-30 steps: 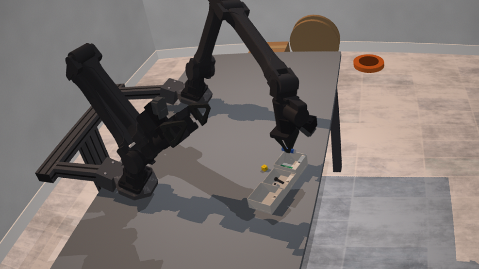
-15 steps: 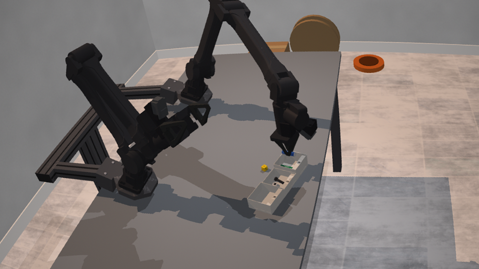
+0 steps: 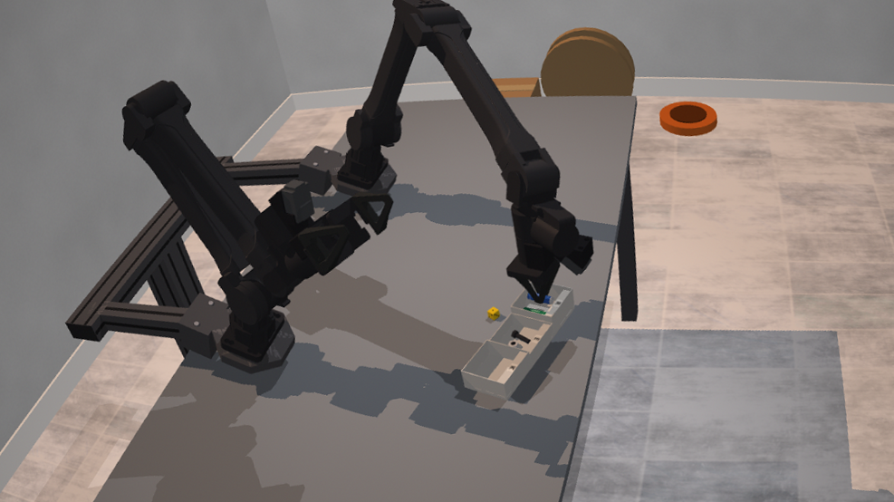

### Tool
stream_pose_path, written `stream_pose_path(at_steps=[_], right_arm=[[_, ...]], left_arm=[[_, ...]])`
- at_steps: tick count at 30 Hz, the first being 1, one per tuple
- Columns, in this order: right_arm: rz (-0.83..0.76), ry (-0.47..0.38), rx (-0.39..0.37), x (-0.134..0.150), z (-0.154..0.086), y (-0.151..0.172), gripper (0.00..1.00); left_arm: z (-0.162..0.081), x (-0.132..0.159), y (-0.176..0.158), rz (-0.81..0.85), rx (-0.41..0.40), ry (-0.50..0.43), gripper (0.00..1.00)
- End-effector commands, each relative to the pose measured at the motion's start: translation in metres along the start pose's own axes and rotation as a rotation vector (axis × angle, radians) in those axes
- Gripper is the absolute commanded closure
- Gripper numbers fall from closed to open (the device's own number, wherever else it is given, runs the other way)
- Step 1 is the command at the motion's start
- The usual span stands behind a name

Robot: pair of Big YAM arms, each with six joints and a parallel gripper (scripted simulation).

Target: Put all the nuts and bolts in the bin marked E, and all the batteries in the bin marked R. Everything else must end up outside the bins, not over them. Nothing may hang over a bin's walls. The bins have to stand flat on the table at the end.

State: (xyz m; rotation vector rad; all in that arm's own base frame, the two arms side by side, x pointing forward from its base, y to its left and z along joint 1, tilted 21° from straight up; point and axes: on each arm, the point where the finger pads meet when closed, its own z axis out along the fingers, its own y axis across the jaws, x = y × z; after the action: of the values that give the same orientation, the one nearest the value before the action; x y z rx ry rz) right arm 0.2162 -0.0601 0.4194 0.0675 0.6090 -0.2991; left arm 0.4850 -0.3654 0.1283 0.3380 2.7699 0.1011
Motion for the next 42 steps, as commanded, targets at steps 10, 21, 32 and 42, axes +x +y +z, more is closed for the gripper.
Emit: stream_pose_path(at_steps=[10,21,32,42], right_arm=[[-0.003,-0.020,0.005,-0.006,-0.001,-0.003,0.00],[-0.003,-0.020,0.005,-0.006,-0.001,-0.003,0.00],[-0.003,-0.020,0.005,-0.006,-0.001,-0.003,0.00],[-0.003,-0.020,0.005,-0.006,-0.001,-0.003,0.00]], left_arm=[[-0.009,-0.014,-0.004,-0.001,0.018,-0.035,0.91],[0.004,-0.006,0.004,0.004,0.006,-0.013,0.81],[0.004,-0.006,0.005,0.002,0.007,-0.016,0.81],[-0.031,-0.018,-0.002,0.005,0.027,-0.053,0.81]])
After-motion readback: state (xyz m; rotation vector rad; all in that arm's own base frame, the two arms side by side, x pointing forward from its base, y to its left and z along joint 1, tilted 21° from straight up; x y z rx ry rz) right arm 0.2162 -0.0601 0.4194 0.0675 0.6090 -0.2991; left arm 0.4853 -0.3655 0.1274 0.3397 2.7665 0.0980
